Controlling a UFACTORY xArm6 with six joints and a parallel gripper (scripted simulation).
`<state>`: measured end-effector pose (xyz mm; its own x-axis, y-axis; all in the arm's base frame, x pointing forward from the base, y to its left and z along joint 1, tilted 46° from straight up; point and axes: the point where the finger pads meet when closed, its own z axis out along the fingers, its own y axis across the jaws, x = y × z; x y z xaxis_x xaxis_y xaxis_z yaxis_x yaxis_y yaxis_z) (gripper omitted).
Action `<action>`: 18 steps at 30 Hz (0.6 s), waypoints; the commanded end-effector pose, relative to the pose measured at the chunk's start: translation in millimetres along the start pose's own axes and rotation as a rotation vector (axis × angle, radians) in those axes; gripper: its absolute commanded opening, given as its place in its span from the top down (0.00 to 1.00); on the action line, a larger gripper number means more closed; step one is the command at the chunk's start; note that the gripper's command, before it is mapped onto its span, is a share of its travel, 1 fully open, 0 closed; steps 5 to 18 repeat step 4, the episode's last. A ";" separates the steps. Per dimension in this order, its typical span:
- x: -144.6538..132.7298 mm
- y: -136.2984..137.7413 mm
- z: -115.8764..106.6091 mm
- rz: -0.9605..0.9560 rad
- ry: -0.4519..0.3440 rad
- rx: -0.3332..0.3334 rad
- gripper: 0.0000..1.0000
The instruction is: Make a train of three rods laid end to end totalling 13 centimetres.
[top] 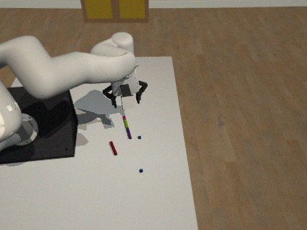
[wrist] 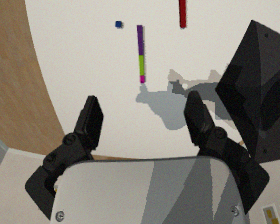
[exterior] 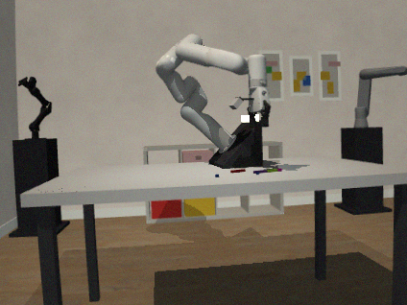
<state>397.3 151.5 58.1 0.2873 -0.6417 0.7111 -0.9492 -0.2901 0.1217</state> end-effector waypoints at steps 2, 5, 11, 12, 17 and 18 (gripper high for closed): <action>0.0 -1.0 -1.5 0.001 -0.001 0.003 0.00; 0.0 -1.0 -1.5 0.001 -0.001 0.003 0.00; 0.0 -1.0 -1.5 0.001 -0.001 0.003 0.00; 0.0 -1.0 -1.5 0.001 -0.001 0.003 0.00; 0.0 -1.0 -1.5 0.001 -0.001 0.003 0.00; 0.0 -1.0 -1.5 0.001 -0.001 0.003 0.00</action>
